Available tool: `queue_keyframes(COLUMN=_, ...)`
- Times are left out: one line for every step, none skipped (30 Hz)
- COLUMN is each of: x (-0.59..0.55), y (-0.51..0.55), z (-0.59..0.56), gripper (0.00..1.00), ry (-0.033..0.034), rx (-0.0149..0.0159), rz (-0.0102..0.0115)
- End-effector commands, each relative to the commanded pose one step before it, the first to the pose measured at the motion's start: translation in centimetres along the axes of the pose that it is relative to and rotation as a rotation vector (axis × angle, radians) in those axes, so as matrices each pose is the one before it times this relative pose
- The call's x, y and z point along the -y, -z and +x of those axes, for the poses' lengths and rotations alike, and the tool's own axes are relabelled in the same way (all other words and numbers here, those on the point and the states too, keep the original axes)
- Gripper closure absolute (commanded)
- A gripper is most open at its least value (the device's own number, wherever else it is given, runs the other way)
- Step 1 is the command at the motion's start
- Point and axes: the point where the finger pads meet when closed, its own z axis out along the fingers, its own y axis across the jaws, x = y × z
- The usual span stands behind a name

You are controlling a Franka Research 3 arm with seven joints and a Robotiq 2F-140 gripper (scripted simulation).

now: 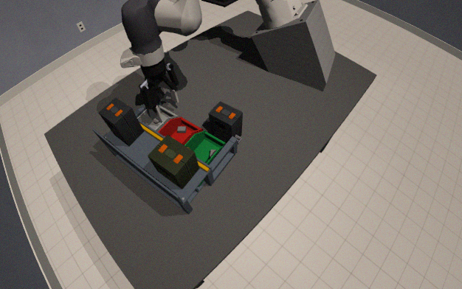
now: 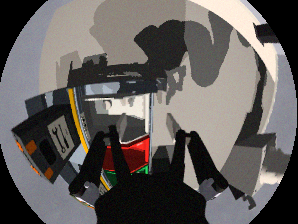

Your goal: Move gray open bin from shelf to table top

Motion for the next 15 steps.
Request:
queue_keyframes(x=-0.065, y=0.057, z=0.030, gripper=0.43, ry=0.00194, rx=-0.00058, rz=-0.00059)
queue_keyframes(x=-0.037, y=0.024, z=0.014, gripper=0.43, ry=0.00098, rx=-0.00027, rz=-0.00040)
queue_keyframes(x=-0.037, y=0.024, z=0.014, gripper=0.43, ry=0.00098, rx=-0.00027, rz=-0.00040)
queue_keyframes(x=-0.037, y=0.024, z=0.014, gripper=0.43, ry=0.00098, rx=-0.00027, rz=-0.00040)
queue_keyframes(x=0.000, y=0.000, z=0.000, gripper=0.43, ry=0.00000, rx=0.00000, rz=0.00000)
queue_keyframes(x=0.000, y=0.000, z=0.000, gripper=0.43, ry=0.00000, rx=0.00000, rz=0.00000)
queue_keyframes(x=0.000, y=0.000, z=0.000, gripper=0.43, ry=0.00000, rx=0.00000, rz=0.00000)
queue_keyframes(x=0.000, y=0.000, z=0.000, gripper=0.43, ry=0.00000, rx=0.00000, rz=0.00000)
queue_keyframes(x=0.000, y=0.000, z=0.000, gripper=0.43, ry=0.00000, rx=0.00000, rz=0.00000)
queue_keyframes(x=0.000, y=0.000, z=0.000, gripper=0.43, ry=0.00000, rx=0.00000, rz=0.00000)
queue_keyframes(x=0.000, y=0.000, z=0.000, gripper=0.43, ry=0.00000, rx=0.00000, rz=0.00000)
queue_keyframes(x=0.000, y=0.000, z=0.000, gripper=0.43, ry=0.00000, rx=0.00000, rz=0.00000)
queue_keyframes(x=0.000, y=0.000, z=0.000, gripper=0.43, ry=0.00000, rx=0.00000, rz=0.00000)
queue_keyframes(x=0.000, y=0.000, z=0.000, gripper=0.43, ry=0.00000, rx=0.00000, rz=0.00000)
queue_keyframes(x=0.000, y=0.000, z=0.000, gripper=0.43, ry=0.00000, rx=0.00000, rz=0.00000)
